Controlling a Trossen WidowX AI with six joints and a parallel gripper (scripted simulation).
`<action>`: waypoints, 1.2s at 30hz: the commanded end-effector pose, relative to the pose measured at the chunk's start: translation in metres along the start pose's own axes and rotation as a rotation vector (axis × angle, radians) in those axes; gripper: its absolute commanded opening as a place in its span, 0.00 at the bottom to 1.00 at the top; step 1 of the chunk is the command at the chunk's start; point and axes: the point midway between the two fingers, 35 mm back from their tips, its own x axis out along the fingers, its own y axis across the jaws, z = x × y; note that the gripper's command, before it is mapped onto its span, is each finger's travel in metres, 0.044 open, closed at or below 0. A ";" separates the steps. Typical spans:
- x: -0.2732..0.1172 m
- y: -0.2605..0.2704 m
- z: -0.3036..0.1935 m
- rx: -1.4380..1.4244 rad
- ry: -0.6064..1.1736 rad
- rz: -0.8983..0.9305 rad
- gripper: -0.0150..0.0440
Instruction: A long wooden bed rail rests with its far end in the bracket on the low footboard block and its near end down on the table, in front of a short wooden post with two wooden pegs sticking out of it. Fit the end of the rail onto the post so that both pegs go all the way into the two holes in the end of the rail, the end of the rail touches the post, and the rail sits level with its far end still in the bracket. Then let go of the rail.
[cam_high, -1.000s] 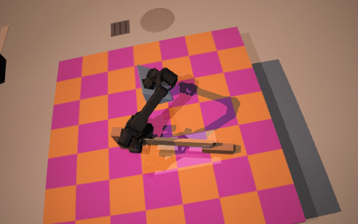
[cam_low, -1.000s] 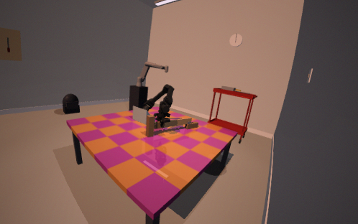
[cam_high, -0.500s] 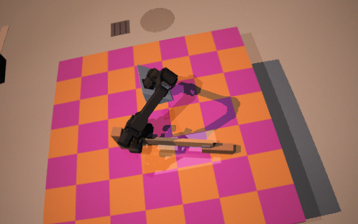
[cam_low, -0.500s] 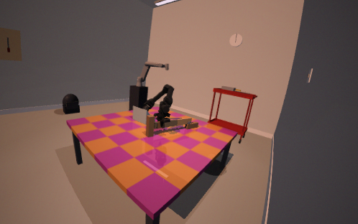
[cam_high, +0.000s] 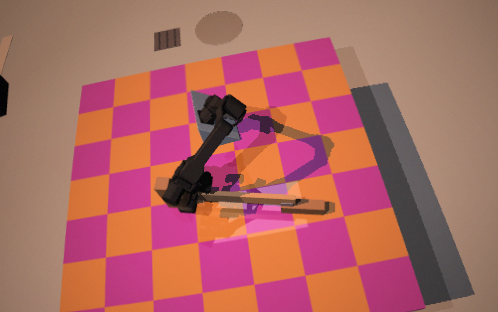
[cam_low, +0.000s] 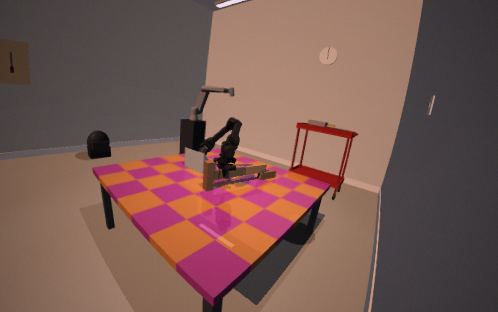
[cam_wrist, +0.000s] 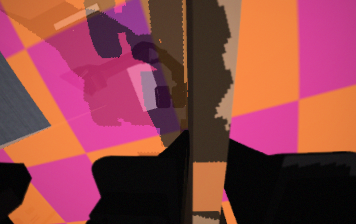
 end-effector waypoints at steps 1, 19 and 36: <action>-0.002 -0.001 -0.004 -0.002 0.003 -0.007 0.25; -0.005 -0.001 -0.009 -0.002 0.004 -0.007 0.25; -0.005 -0.001 -0.011 -0.002 0.004 -0.007 0.25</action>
